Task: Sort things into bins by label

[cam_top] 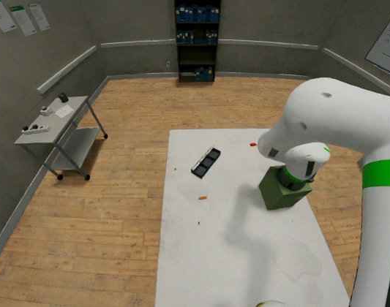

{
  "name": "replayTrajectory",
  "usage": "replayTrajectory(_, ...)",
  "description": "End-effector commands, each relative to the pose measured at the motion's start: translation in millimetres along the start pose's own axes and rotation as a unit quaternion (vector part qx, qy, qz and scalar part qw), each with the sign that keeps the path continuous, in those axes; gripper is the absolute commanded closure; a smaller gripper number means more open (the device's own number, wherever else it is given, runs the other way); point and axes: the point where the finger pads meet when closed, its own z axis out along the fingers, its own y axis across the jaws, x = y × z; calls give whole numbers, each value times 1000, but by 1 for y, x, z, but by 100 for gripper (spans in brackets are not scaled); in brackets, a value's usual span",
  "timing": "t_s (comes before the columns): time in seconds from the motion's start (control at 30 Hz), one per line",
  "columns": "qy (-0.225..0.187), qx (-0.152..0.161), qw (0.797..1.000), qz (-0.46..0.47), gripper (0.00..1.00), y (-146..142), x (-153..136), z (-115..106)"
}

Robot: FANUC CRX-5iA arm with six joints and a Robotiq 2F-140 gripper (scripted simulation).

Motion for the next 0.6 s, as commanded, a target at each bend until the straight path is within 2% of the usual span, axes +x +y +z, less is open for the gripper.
replayTrajectory(0.0, 0, 0, 1000, 0, 0, 0, 0, 0)
replayTrajectory(0.53, 0, 0, 1000, 0, 0, 0, 0, 0)
replayTrajectory(0.57, 0, 0, 1000, 0, 85, 4, 2, -7)
